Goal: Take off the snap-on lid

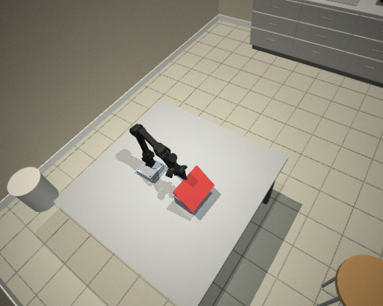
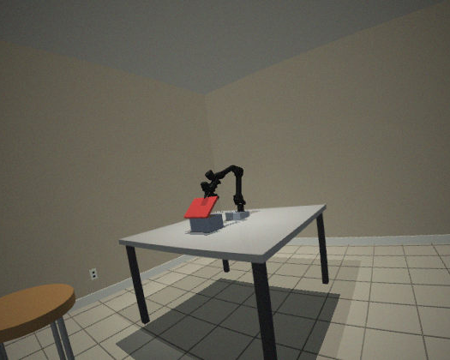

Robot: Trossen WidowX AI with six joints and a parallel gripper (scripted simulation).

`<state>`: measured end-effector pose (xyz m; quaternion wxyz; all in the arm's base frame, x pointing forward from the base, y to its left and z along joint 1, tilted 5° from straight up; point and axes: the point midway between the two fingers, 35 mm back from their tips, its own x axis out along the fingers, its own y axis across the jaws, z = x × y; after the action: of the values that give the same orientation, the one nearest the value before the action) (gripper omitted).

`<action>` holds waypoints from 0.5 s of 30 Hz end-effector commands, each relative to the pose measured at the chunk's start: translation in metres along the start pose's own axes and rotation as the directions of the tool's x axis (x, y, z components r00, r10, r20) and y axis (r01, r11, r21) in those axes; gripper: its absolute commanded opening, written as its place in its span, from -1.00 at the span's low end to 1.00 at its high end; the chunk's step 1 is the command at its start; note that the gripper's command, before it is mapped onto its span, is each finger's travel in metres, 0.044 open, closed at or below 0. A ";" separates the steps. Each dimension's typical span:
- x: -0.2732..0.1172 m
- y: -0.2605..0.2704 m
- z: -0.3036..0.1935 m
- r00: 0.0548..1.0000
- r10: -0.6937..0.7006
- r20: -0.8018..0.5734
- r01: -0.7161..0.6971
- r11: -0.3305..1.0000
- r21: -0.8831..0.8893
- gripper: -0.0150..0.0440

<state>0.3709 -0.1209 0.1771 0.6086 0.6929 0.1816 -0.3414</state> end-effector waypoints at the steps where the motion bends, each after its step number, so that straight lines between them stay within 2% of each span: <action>1: -0.006 0.010 0.000 1.000 0.017 0.002 -0.017 1.000 0.002 -0.49; 15: -0.005 0.003 0.017 1.000 0.017 0.003 -0.017 1.000 0.001 -0.49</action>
<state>0.3657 -0.1309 0.1796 0.6067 0.6945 0.1784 -0.3430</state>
